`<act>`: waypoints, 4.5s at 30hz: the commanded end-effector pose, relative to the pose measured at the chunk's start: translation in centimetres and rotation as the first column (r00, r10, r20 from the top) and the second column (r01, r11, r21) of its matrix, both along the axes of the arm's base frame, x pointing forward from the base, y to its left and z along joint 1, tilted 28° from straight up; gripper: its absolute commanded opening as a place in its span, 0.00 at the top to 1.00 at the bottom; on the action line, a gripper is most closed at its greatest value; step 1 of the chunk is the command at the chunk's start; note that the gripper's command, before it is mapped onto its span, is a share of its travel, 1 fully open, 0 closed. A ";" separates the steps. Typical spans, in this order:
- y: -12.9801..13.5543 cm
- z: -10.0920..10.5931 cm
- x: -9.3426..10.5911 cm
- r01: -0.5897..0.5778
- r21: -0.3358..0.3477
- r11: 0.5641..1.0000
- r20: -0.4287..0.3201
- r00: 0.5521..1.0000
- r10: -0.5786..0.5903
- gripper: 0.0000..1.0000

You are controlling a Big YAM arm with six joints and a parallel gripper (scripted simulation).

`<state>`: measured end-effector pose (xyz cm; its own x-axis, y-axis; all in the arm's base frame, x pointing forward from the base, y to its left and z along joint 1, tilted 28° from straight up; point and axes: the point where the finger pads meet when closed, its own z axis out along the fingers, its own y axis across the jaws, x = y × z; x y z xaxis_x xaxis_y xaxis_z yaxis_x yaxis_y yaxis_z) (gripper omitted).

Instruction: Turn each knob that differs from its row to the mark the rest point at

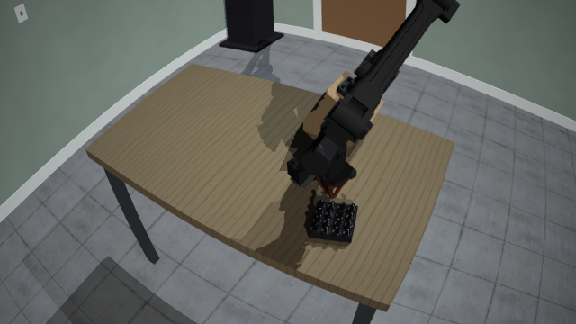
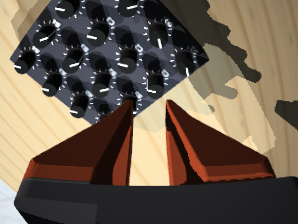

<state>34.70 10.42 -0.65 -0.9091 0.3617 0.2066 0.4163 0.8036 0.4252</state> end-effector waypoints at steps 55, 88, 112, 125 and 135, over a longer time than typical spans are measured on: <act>-1.3 1.5 4.9 -0.869 -0.384 0.312 0.490 0.095 0.866 0.82; -1.9 1.8 6.3 -0.653 -0.703 -0.282 0.361 -0.669 0.649 0.82; -1.8 1.9 6.5 -0.636 -0.713 -0.295 0.349 -0.687 0.638 0.82; -1.8 1.9 6.5 -0.636 -0.713 -0.295 0.349 -0.687 0.638 0.82; -1.8 1.8 6.6 -0.636 -0.714 -0.295 0.348 -0.687 0.638 0.82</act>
<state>38.82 9.08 0.12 0.3170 -0.8319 -0.4555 -0.9482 -0.2881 -0.1336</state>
